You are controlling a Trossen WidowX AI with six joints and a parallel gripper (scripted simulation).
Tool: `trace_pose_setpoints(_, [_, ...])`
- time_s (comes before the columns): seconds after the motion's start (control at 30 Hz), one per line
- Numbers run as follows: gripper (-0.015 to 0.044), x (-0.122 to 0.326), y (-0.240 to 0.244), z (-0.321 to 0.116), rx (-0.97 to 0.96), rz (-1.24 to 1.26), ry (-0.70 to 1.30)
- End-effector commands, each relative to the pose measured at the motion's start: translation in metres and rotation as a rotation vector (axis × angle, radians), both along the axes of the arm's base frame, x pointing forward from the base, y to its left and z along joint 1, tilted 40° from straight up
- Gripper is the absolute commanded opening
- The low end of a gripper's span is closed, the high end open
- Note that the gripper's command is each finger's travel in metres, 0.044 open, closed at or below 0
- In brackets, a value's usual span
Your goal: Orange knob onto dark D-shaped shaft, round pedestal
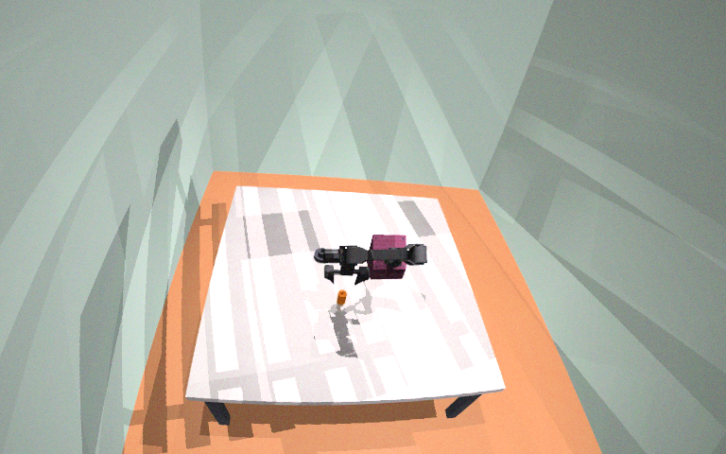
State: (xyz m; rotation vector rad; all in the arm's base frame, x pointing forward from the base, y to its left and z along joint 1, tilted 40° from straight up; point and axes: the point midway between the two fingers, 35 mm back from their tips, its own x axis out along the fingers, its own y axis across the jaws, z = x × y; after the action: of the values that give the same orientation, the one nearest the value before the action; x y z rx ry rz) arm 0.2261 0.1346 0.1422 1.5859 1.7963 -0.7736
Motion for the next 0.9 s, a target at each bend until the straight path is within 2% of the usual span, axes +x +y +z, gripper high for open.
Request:
trace_pose_setpoints(0.0, [0.0440, 0.0006, 0.0000, 0.0011, 0.017, 0.049, -0.048])
trace_pose_setpoints(0.5, [0.0440, 0.0005, 0.0007, 0.0003, 0.146, 1.162, -0.978])
trace_pose_setpoints(0.87, [0.0440, 0.0005, 0.0007, 0.0003, 0.152, 1.213, -1.020])
